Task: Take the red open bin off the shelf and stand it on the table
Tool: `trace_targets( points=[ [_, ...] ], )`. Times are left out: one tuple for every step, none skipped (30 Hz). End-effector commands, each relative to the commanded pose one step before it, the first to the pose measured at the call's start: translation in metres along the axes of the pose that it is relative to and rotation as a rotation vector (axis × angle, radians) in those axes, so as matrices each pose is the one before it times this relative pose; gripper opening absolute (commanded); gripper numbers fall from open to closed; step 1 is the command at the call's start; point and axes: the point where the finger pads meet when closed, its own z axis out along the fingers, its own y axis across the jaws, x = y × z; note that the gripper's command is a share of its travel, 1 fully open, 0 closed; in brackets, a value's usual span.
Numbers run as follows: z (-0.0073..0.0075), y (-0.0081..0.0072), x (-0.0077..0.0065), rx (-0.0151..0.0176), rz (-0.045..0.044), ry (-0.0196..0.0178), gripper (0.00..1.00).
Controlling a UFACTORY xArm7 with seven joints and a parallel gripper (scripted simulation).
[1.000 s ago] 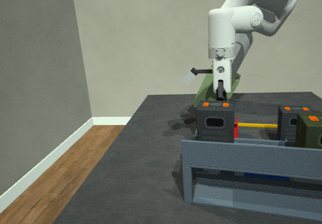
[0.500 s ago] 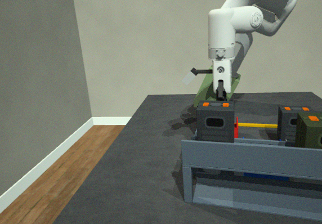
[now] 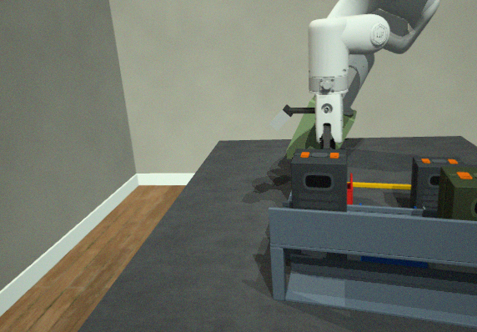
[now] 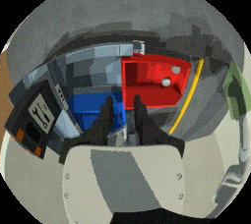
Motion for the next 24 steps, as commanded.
trace_targets(
  points=[
    [-0.00169,-0.0017,0.00088,0.00507,0.0004,0.00156,0.33],
    [0.0,0.0,0.0,0.0,0.0,0.0,0.33],
    [0.0,0.0,0.0,0.0,0.0,0.0,0.33],
    [0.0,0.0,0.0,0.0,0.0,0.0,0.33],
    [0.00176,-0.00002,0.00008,0.00022,0.00007,0.00011,0.33],
    [0.002,0.00006,0.0,-0.00006,-0.00002,-0.00003,0.33],
    [0.002,0.00006,0.0,-0.00006,-0.00002,-0.00003,0.33],
    [0.002,0.00006,0.0,-0.00006,-0.00002,-0.00003,0.33],
    [0.002,0.00006,0.0,-0.00006,-0.00002,-0.00003,0.33],
    [0.0,0.0,0.0,0.0,0.0,0.0,0.33],
    [0.0,0.0,0.0,0.0,0.0,0.0,0.33],
    [0.0,0.0,0.0,0.0,0.0,0.0,0.33],
    [0.0,0.0,0.0,0.0,0.0,0.0,0.33],
    [0.0,0.0,0.0,0.0,0.0,0.0,0.33],
    [0.0,0.0,0.0,0.0,0.0,0.0,0.33],
    [0.0,0.0,0.0,0.0,0.0,0.0,0.33],
    [0.0,0.0,0.0,0.0,0.0,0.0,0.33],
    [0.0,0.0,0.0,0.0,0.0,0.0,0.33],
    [0.0,0.0,0.0,0.0,0.0,0.0,0.33],
    [0.0,0.0,0.0,0.0,0.0,0.0,0.33],
    [0.0,0.0,0.0,0.0,0.0,0.0,0.33],
    [0.00176,-0.00002,0.00008,0.00022,0.00007,0.00011,0.33],
    [0.002,0.00007,-0.00001,-0.00006,-0.00002,-0.00003,0.33],
    [0.002,0.00007,-0.00001,-0.00006,-0.00002,-0.00003,0.33]
  ],
)
